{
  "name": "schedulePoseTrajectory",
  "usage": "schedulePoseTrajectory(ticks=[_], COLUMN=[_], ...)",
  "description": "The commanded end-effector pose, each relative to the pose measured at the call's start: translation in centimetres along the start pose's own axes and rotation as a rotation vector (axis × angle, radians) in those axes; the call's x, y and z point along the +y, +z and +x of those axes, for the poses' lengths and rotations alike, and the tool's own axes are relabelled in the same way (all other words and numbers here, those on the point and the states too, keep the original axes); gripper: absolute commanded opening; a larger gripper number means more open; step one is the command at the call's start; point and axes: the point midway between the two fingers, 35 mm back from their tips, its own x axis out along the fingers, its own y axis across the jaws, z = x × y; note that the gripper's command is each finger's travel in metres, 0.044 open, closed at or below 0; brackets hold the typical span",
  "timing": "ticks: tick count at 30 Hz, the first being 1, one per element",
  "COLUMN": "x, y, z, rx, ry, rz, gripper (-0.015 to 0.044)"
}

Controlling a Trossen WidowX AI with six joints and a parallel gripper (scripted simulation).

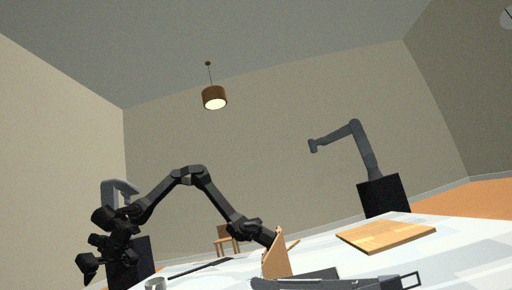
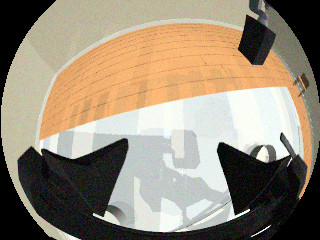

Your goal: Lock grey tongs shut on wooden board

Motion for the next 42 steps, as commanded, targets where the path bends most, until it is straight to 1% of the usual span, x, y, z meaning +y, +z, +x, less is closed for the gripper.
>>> schedulePoseTrajectory(ticks=[1, 5, 10, 16, 21, 26, 32, 39, 42], x=[3.0, 6.5, 11.6, 16.3, 18.8, 20.1, 20.0, 19.6, 19.1], y=[-2.0, -5.7, -10.9, -17.8, -23.5, -28.8, -34.7, -36.2, -37.3], z=[-0.4, -1.2, -4.0, -9.2, -14.1, -19.5, -26.5, -28.7, -30.3], rx=[0.071, 0.182, 0.335, 0.543, 0.695, 0.819, 0.908, 0.954, 0.961], ry=[0.07, 0.121, 0.188, 0.215, 0.2, 0.158, 0.102, 0.103, 0.097], rz=[0.026, 0.076, 0.129, 0.175, 0.189, 0.182, 0.12, 0.074, 0.025], gripper=[0.044, 0.044, 0.044, 0.044, 0.044, 0.044, 0.044, 0.044, 0.044])
